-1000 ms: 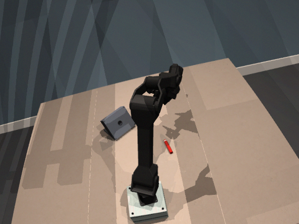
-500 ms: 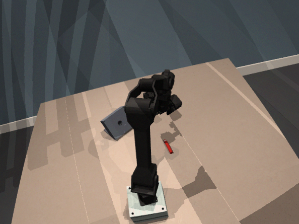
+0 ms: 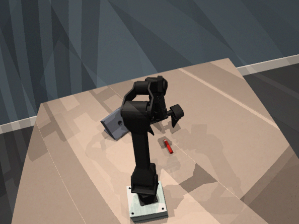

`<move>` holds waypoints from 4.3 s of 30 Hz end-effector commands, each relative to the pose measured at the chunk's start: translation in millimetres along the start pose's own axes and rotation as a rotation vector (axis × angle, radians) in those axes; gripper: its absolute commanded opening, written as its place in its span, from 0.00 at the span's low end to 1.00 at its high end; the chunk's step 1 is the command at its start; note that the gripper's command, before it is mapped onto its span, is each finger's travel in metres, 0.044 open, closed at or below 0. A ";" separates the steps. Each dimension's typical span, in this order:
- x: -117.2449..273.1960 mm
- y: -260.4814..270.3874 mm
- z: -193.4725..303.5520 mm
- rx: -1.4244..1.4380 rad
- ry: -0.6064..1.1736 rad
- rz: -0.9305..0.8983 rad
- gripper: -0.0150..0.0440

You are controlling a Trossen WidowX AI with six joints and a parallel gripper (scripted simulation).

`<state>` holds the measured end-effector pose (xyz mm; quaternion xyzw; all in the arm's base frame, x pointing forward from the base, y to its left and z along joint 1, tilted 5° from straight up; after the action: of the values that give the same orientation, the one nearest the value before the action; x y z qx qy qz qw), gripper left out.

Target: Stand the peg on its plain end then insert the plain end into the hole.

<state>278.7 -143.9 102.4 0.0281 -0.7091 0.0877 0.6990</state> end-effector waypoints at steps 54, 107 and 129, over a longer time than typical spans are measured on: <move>-74.3 0.5 5.1 -0.013 0.014 0.008 0.78; -60.8 1.9 21.3 -0.017 -0.194 0.026 0.34; -52.6 3.5 39.1 -0.015 -0.382 0.042 0.34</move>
<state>244.2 -152.3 48.1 0.0217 -0.8232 0.0871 0.5605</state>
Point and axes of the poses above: the point midway between the two fingers, 35 mm back from their tips, its own x axis back along the fingers, its own y axis across the jaws, z = x × y, the point moved 4 cm from there along x, back along the fingers, and after that the axes turned 5 degrees about x, right-handed, at the moved point
